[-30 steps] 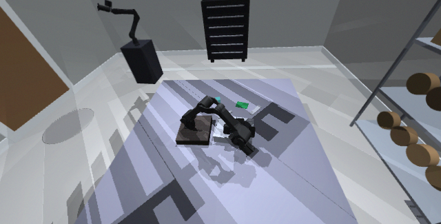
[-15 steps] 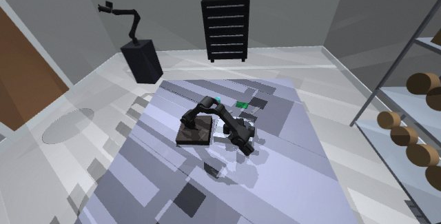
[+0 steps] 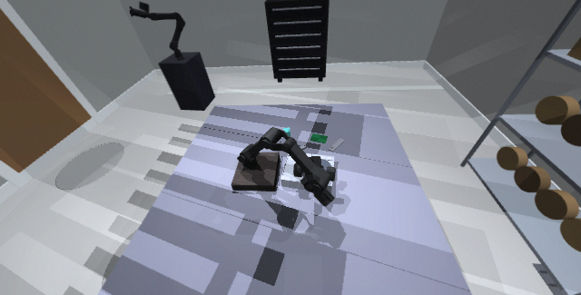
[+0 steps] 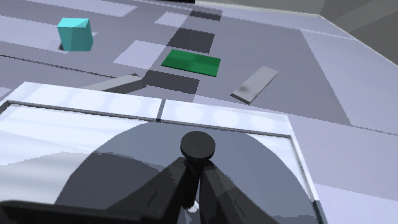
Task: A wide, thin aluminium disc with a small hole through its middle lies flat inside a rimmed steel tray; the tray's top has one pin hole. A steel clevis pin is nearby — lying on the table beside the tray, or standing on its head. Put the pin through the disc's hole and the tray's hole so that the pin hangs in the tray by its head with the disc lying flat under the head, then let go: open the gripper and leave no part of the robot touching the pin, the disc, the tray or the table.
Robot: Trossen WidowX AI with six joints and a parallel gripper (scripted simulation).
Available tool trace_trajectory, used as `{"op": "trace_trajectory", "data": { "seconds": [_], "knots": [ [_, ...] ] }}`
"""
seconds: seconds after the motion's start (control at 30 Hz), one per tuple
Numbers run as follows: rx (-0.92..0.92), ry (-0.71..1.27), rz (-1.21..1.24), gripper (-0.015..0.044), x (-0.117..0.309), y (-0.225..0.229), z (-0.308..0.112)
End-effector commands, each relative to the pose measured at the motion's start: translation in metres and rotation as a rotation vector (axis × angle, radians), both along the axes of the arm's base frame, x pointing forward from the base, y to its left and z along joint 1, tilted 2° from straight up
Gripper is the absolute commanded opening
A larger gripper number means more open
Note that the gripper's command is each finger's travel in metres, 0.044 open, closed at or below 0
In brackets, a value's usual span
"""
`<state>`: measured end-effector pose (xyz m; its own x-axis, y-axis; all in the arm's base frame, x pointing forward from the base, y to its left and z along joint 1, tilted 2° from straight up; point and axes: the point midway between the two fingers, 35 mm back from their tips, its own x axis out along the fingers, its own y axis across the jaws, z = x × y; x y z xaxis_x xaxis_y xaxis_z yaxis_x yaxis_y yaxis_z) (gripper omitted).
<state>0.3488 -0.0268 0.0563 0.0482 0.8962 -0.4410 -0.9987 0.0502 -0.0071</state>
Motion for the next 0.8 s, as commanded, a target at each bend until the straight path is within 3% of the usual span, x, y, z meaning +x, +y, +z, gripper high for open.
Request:
{"op": "trace_trajectory", "data": {
  "seconds": [0.0, 0.77],
  "knots": [
    [0.000, 0.017, 0.000, 0.0000, 0.0004, -0.0006, -0.0024],
    [-0.036, 0.006, 0.000, 0.0000, 0.0043, -0.0001, -0.0013]
  ]
}}
